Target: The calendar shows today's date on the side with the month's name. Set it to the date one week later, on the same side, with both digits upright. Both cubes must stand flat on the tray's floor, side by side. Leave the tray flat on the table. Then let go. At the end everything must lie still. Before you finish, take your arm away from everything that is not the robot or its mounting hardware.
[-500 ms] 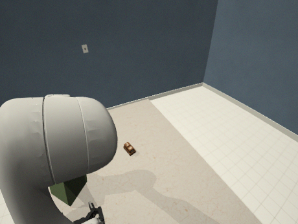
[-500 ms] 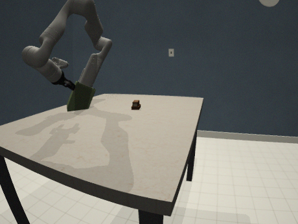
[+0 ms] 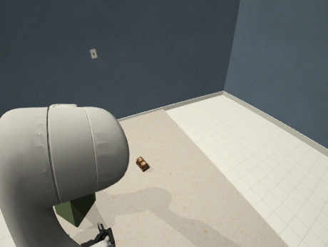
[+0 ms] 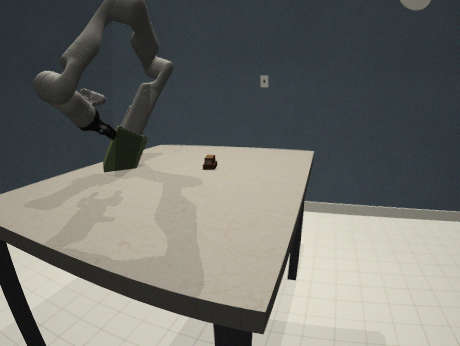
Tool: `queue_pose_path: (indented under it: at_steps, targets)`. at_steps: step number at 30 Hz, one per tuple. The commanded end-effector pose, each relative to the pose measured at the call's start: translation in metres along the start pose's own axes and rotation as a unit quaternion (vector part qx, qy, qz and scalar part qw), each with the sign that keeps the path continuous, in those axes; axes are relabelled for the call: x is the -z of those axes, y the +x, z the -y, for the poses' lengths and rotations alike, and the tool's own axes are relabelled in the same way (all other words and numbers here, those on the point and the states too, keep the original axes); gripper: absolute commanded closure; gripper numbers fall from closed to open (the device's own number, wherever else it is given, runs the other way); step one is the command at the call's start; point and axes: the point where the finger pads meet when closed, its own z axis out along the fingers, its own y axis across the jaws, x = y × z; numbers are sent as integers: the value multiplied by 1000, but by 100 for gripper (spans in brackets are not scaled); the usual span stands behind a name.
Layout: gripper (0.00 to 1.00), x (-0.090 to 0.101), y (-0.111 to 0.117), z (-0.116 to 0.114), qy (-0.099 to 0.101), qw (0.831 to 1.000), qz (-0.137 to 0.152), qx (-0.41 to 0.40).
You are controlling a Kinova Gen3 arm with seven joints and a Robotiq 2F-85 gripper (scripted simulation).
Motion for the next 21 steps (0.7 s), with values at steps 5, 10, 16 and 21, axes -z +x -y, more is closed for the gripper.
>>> queue_pose_path:
  at_steps: [5,10,16,21]
  targets:
    - [0,1,0,0,0,1000,1,0]
    - [0,1,1,-7,-3,1000,9,4]
    - [0,4,6,-32,-13,999,38,17]
    - [0,5,11,-54,-22,998,61,28]
